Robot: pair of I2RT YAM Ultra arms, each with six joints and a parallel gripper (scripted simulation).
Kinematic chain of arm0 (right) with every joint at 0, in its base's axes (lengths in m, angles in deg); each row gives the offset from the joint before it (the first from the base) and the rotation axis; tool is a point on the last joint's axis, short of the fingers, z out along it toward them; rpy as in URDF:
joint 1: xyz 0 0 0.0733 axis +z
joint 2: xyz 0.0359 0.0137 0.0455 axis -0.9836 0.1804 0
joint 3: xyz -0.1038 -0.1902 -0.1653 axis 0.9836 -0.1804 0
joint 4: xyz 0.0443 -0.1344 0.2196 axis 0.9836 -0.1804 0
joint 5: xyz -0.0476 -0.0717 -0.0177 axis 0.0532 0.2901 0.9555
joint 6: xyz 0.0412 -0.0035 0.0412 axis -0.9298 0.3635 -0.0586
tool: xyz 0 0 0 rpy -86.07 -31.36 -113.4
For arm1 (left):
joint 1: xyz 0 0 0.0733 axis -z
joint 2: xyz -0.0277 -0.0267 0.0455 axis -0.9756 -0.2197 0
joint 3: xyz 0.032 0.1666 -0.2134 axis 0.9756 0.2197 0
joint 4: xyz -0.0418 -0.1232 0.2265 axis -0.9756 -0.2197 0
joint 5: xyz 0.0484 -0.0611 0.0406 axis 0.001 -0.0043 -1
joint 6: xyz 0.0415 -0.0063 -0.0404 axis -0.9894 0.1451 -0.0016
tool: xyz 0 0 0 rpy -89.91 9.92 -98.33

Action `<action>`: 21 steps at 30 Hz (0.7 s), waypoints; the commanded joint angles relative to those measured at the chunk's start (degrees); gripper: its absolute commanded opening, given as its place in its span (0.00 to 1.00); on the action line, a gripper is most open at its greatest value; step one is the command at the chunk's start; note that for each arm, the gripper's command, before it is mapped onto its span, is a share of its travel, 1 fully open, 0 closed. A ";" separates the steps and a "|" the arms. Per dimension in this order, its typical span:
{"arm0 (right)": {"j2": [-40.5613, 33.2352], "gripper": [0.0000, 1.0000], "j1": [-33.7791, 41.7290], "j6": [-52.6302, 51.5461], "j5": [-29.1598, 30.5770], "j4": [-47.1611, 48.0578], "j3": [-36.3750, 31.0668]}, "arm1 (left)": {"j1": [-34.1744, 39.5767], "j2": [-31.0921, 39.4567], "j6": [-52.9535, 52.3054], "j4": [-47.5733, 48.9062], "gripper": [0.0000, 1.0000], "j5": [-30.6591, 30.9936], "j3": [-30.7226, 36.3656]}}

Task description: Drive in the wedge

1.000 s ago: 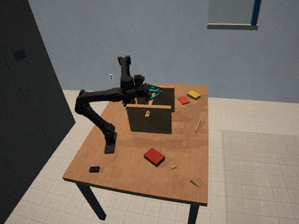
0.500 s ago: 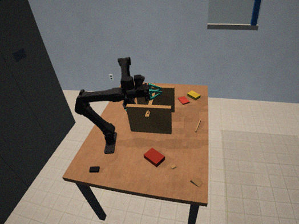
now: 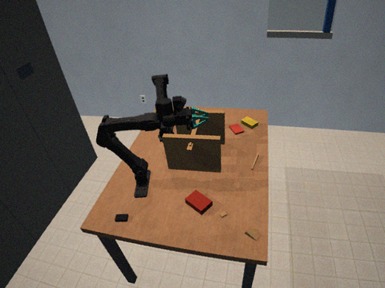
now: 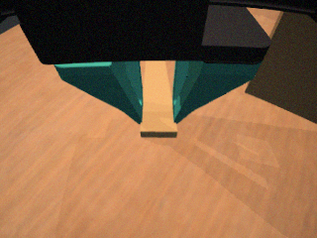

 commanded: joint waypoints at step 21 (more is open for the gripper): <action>-0.32 0.45 0.14 0.24 0.37 0.49 2.17 | 0.58 3.00 0.45 -3.32 0.02 -0.22 -3.52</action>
